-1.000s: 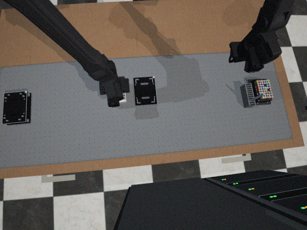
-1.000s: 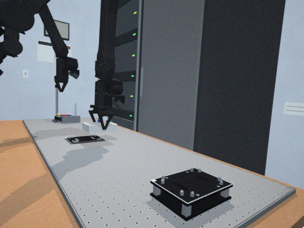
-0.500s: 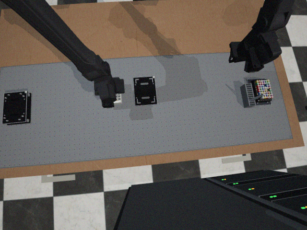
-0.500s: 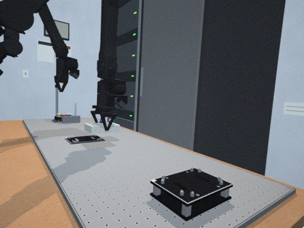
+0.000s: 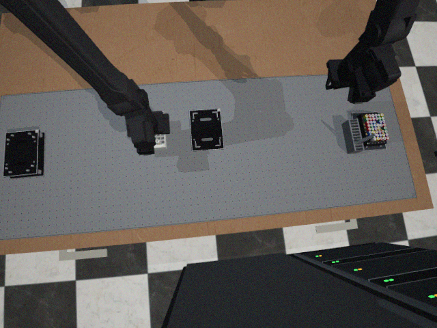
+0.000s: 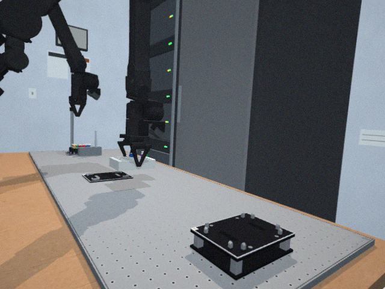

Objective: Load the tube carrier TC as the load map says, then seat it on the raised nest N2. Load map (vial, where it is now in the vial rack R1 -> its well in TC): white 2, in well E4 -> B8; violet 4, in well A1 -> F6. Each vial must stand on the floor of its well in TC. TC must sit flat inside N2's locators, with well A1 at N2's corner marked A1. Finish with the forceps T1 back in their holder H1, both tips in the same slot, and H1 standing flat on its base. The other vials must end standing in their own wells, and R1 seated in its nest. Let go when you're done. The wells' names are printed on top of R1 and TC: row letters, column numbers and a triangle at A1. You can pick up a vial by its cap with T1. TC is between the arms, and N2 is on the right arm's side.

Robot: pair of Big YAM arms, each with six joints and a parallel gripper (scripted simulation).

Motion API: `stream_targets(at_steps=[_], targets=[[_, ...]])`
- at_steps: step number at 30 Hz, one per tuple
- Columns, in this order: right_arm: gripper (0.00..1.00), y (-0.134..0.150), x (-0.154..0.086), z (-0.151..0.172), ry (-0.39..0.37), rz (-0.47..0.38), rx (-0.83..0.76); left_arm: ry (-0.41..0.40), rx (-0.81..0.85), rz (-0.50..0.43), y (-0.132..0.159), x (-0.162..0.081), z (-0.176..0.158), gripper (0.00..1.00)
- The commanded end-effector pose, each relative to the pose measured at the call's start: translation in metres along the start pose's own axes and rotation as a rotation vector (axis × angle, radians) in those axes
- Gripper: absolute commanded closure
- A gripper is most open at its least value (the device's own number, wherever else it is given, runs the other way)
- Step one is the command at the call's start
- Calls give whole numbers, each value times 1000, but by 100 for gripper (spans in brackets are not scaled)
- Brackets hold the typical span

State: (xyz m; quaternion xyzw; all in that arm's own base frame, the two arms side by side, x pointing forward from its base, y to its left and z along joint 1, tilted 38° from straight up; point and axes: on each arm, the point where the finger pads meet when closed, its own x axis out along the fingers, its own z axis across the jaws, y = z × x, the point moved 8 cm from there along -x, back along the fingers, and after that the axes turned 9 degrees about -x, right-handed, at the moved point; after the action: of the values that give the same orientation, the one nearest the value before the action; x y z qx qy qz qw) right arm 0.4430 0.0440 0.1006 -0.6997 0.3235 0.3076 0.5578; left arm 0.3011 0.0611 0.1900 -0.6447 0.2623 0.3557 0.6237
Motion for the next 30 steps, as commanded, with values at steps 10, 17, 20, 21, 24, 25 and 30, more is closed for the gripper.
stream_targets(at_steps=[10, 17, 20, 21, 24, 25, 30], targets=[[100, -6, -9, -26, 7, -42, -4, -3, -4, -20, -8, -4, -1, 75], [100, -4, -9, -34, 7, -40, -5, -3, -4, -20, -8, -4, -1, 75], [100, -4, -9, -39, 7, -40, -5, -3, -4, -20, -8, -4, -1, 75], [100, -4, -9, -40, 7, -40, -5, -3, -4, -20, -8, -4, -1, 75], [100, -3, -9, -45, 8, -40, -5, -3, -4, -20, -8, -4, -1, 75], [100, -5, -9, -47, 8, -43, -5, -3, -4, -20, -8, -4, -1, 75], [100, -4, -10, -56, 8, -40, -6, -3, -4, -20, -8, -4, -1, 75]])
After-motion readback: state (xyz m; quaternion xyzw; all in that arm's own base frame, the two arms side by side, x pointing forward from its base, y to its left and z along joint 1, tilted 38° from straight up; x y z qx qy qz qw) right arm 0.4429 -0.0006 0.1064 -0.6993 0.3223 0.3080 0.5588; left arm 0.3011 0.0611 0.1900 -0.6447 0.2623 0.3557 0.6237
